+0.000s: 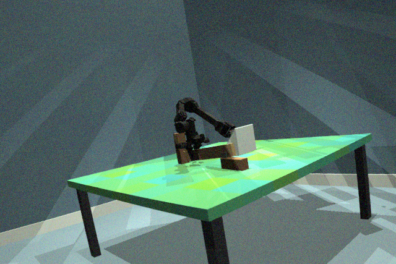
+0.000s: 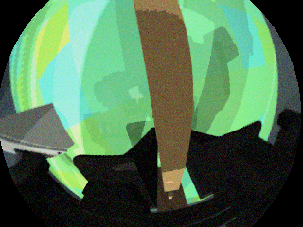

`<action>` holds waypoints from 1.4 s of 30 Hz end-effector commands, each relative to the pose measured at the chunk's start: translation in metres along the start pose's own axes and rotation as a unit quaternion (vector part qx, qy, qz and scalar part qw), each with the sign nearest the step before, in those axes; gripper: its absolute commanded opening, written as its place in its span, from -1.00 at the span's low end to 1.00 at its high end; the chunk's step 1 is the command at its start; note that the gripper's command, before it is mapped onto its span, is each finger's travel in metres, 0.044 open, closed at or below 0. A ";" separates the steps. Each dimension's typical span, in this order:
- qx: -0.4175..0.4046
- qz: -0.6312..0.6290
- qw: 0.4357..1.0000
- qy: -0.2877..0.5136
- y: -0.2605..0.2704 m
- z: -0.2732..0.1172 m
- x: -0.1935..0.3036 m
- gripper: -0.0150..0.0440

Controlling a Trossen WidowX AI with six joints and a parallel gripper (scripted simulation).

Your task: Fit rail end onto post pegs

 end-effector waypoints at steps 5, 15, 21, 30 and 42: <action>0.003 0.001 1.000 -0.006 -0.001 -0.008 -0.002 -0.49; 0.003 0.000 1.000 -0.006 -0.001 -0.013 -0.002 -0.49; 0.003 0.000 1.000 -0.006 -0.001 -0.016 -0.002 -0.49; 0.003 0.000 1.000 -0.006 -0.001 -0.020 -0.002 -0.49; 0.003 0.000 1.000 -0.006 -0.001 -0.026 -0.002 -0.49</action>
Point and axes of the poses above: the point midway between the two fingers, 35 mm back from their tips, its own z axis out along the fingers, its own y axis across the jaws, x = y × z, the point moved 2 cm from there along -z, back along the fingers, and after that the axes turned 7 degrees about z, right-handed, at the moved point
